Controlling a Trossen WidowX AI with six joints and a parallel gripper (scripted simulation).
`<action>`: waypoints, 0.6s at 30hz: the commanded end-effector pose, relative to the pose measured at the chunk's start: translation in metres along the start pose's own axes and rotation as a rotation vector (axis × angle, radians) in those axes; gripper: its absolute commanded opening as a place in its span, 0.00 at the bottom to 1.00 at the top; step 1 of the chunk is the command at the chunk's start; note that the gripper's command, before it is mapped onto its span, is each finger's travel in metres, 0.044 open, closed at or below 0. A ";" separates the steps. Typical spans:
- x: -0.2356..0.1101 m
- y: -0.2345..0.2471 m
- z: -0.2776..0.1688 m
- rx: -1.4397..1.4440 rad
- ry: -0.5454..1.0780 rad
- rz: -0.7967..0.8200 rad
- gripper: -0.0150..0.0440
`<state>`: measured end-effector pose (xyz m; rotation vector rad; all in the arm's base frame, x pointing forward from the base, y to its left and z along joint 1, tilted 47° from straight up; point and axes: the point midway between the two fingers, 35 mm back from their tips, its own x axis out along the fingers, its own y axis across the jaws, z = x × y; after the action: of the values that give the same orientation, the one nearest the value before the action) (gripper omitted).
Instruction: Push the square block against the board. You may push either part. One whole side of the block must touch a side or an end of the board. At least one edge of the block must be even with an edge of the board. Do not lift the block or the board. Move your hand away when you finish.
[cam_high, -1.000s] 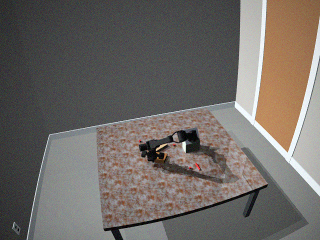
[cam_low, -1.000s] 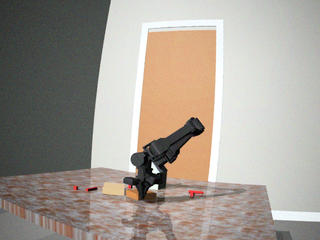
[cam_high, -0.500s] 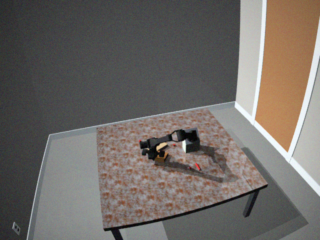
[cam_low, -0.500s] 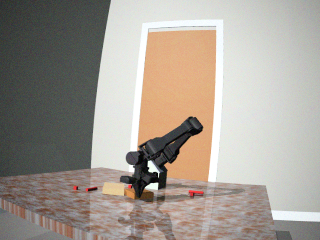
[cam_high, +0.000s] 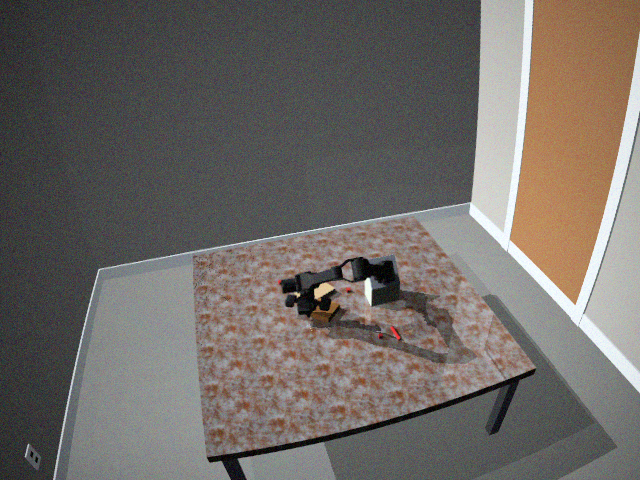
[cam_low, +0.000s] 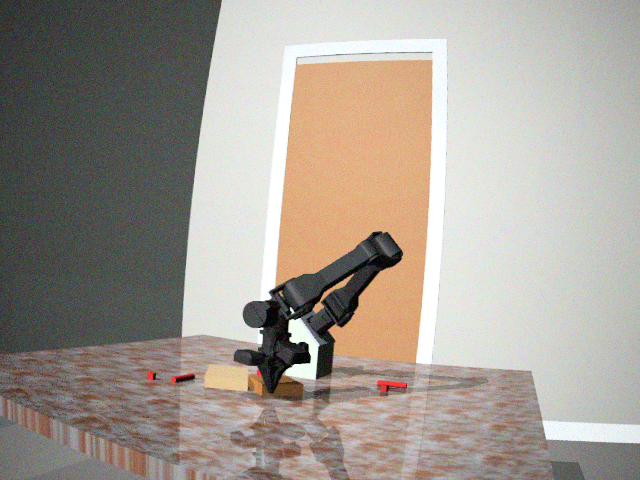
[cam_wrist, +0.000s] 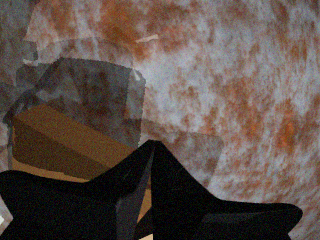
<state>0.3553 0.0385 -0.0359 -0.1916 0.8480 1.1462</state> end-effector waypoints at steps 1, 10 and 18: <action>0.005 0.006 -0.012 0.011 0.013 0.017 0.25; 0.005 0.009 -0.026 0.011 0.014 0.017 0.25; 0.005 0.009 -0.030 0.011 0.014 0.017 0.25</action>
<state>0.3381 0.0256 -0.0533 -0.1874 0.8536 1.1439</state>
